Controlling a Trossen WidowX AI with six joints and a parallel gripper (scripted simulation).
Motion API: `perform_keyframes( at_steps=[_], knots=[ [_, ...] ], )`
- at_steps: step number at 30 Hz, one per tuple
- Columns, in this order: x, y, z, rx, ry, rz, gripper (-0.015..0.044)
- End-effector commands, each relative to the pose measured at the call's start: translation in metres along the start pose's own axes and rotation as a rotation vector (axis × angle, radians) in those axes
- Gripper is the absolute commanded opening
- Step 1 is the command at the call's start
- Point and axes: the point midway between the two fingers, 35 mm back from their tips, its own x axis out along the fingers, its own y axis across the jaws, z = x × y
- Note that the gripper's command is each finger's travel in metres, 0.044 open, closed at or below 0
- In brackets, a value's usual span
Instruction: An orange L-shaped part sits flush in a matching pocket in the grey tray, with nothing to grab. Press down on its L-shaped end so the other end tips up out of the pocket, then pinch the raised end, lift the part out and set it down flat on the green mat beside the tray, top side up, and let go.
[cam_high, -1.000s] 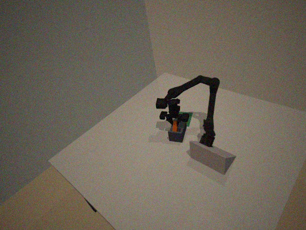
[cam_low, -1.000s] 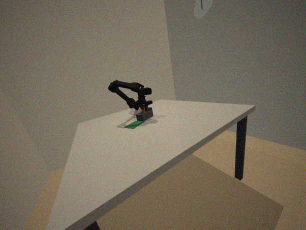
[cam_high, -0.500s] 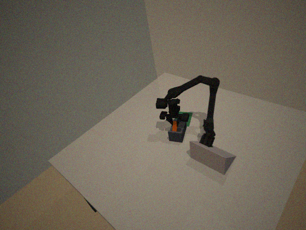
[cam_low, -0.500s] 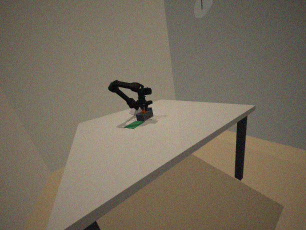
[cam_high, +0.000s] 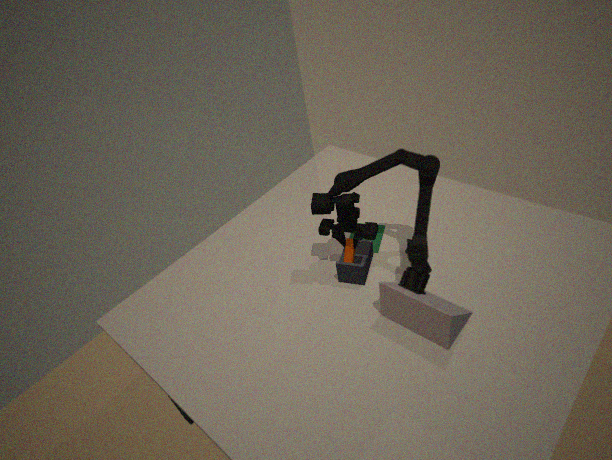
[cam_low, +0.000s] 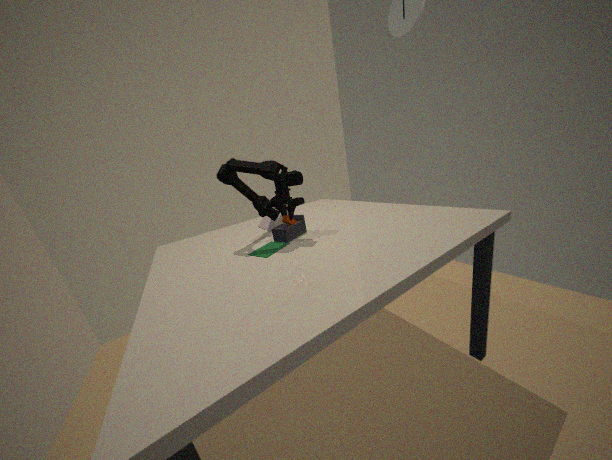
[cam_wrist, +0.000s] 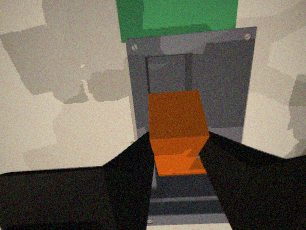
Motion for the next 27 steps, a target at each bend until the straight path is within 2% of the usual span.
perform_keyframes(
  at_steps=[1,27],
  knots=[
    [-0.007,0.000,0.000,0.004,0.004,0.001,0.0000],
    [-0.048,0.000,0.000,0.003,0.004,0.001,0.0000]
  ],
)
